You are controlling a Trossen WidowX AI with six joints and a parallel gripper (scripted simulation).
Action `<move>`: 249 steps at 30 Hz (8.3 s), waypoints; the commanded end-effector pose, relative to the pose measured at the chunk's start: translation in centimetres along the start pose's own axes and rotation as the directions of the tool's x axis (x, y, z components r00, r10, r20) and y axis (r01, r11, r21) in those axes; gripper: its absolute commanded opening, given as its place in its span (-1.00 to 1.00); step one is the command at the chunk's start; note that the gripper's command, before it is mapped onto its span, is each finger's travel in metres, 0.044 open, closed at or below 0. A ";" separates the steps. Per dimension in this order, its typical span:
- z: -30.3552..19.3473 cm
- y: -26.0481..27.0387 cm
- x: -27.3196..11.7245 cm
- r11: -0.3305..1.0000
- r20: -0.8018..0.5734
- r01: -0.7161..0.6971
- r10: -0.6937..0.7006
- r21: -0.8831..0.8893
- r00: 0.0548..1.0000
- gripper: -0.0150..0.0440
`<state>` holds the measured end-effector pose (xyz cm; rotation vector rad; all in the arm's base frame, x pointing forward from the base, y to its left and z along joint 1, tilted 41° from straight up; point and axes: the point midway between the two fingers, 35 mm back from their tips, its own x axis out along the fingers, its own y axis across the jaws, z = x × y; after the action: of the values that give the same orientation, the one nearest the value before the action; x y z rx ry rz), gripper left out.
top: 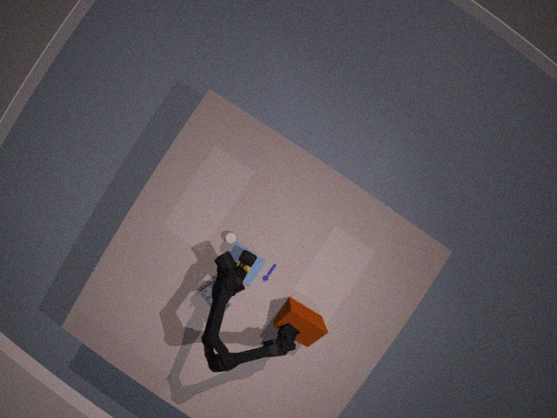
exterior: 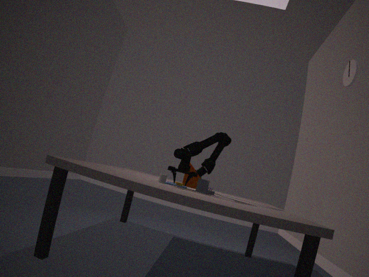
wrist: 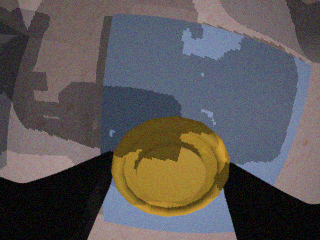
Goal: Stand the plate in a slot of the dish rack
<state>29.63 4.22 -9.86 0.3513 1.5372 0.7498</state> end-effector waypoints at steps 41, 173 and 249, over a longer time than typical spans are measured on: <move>1.4 -0.9 -17.3 1.000 -0.002 0.004 -0.003 0.029 1.000 -0.49; -2.6 17.2 -4.4 0.695 0.642 0.071 -0.695 0.716 0.325 -0.49; -2.5 19.3 -0.6 0.900 0.901 -0.047 -0.434 0.434 0.015 -0.49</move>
<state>23.29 16.70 3.98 0.7178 0.2132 -0.1765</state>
